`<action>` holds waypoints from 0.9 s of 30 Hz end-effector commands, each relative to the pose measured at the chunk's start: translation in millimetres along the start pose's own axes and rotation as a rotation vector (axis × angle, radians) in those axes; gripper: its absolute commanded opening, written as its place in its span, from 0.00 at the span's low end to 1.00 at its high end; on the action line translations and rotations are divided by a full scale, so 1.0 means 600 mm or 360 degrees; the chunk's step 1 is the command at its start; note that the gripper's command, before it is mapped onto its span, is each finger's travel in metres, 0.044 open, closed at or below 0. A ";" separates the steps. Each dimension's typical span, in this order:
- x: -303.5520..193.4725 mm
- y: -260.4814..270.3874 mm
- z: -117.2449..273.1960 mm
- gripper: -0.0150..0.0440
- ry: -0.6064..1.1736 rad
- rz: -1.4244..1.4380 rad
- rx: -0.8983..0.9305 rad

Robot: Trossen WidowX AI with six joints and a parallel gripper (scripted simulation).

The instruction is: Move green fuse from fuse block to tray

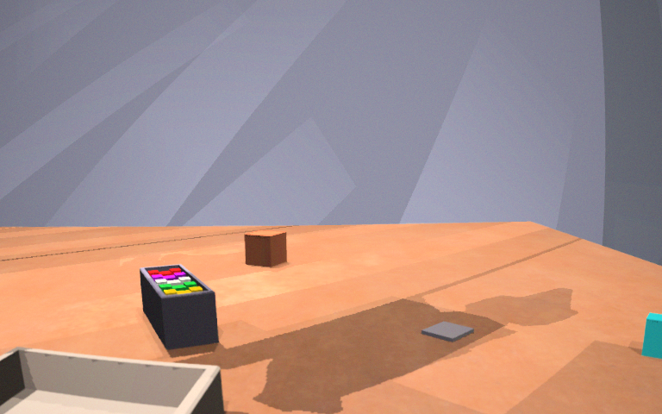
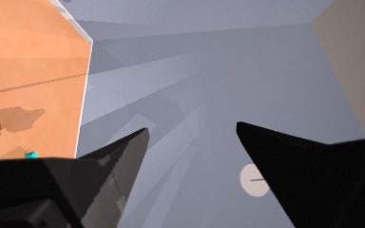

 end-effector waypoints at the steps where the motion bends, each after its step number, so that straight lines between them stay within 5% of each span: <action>1: -0.002 0.001 -0.001 0.89 0.0001 -0.0035 -0.0005; 13: -0.131 0.130 -0.115 0.37 0.0167 -0.2499 -0.0252; 27: -0.165 0.386 -0.233 0.37 0.1005 -0.4718 -0.0680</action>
Point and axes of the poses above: the point midway between the two fingers, 35 mm back from their tips, its own z axis back along the fingers, its own y axis across the jaws, x = y × z, the point moved 5 cm from there along z, back along the fingers, and after that the axes turned 6 degrees about -z, right-handed, at the moved point
